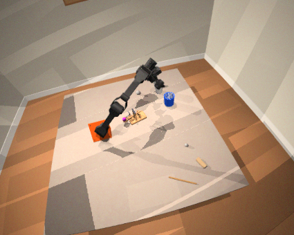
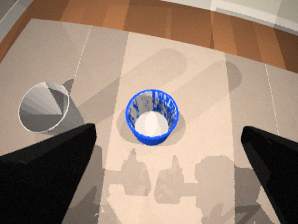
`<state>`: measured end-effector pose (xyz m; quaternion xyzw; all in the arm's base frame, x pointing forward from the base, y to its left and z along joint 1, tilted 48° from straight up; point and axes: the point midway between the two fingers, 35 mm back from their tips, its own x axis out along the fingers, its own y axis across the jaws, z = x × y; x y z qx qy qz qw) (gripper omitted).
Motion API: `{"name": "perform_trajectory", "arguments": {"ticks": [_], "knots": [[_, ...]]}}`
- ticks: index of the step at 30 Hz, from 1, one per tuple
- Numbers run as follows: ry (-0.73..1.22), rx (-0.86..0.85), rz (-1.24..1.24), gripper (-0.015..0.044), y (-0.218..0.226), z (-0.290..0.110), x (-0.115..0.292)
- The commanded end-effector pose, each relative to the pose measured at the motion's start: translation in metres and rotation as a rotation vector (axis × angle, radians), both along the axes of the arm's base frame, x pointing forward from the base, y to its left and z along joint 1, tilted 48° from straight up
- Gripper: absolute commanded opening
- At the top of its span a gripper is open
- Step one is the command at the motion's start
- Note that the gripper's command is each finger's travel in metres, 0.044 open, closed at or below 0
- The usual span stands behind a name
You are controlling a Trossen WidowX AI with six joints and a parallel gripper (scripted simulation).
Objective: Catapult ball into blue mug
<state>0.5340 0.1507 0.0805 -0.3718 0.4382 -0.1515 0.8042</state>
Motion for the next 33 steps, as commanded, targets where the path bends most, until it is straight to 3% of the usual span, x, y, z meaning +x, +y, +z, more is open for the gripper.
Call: {"name": "perform_trajectory", "arguments": {"ticks": [1, 16, 26, 33], "knots": [[-0.001, -0.001, 0.004, 0.0388, 0.003, -0.001, -0.003], [-0.001, -0.001, 0.004, 0.0, 0.003, -0.001, -0.003], [0.004, -0.003, 0.007, 0.0, 0.003, -0.001, -0.003], [0.174, -0.109, 0.091, 0.0, 0.016, -0.034, -0.035]]}}
